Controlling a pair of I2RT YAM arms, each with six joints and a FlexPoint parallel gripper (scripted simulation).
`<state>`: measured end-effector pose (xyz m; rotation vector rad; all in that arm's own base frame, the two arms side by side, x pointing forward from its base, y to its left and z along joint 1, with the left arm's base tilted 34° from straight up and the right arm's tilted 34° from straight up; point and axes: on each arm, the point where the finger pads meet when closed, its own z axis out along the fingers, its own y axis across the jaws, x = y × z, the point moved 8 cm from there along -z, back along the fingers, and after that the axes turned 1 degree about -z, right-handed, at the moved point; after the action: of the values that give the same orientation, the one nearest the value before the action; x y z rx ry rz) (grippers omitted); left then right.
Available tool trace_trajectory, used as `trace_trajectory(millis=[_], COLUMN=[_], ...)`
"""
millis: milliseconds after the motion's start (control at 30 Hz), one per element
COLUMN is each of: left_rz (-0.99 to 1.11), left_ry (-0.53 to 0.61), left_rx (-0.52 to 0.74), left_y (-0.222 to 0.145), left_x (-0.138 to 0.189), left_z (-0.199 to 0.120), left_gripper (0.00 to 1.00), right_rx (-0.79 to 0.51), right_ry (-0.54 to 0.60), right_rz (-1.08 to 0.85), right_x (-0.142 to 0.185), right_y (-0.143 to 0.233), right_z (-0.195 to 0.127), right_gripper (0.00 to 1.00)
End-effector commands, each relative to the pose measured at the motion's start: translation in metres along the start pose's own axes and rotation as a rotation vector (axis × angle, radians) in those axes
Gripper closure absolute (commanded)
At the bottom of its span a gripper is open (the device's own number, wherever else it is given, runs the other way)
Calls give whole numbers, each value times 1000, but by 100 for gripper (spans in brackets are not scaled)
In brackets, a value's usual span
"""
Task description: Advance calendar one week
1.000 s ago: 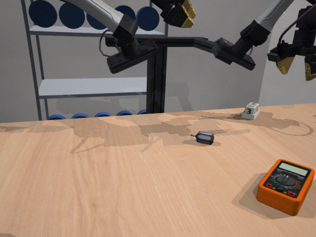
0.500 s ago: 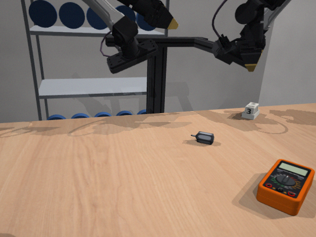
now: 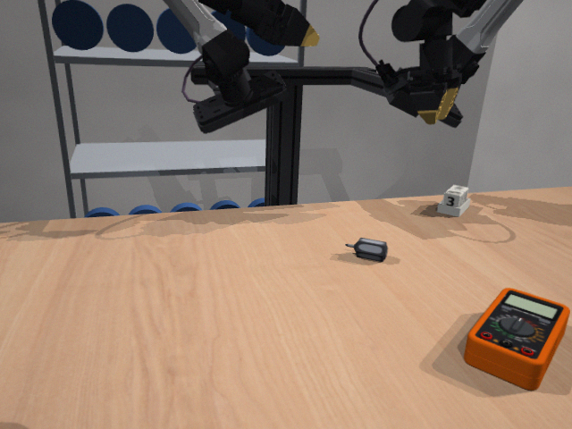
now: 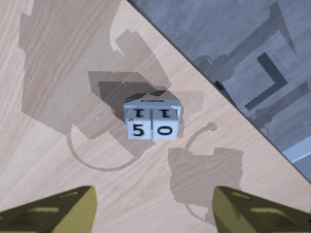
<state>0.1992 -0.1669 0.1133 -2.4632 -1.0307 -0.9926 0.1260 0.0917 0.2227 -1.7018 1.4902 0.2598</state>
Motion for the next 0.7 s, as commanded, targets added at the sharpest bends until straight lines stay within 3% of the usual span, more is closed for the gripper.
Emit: trace_trajectory(millis=[0,500,667], left_rz=[-131,-961,-1246], left_ry=[-27,-128,-144], left_rx=[-15,50,85], left_y=[9,25,27], left_x=[0,21,33], left_z=[4,66,91], left_gripper=[45,45,45], right_rx=[8,5,18], right_ry=[-25,-24,33], right_rz=[-33,-31,28], right_x=[-9,-9,4], right_y=[-5,-5,-9], right_z=[-8,-7,2], right_gripper=[0,0,0])
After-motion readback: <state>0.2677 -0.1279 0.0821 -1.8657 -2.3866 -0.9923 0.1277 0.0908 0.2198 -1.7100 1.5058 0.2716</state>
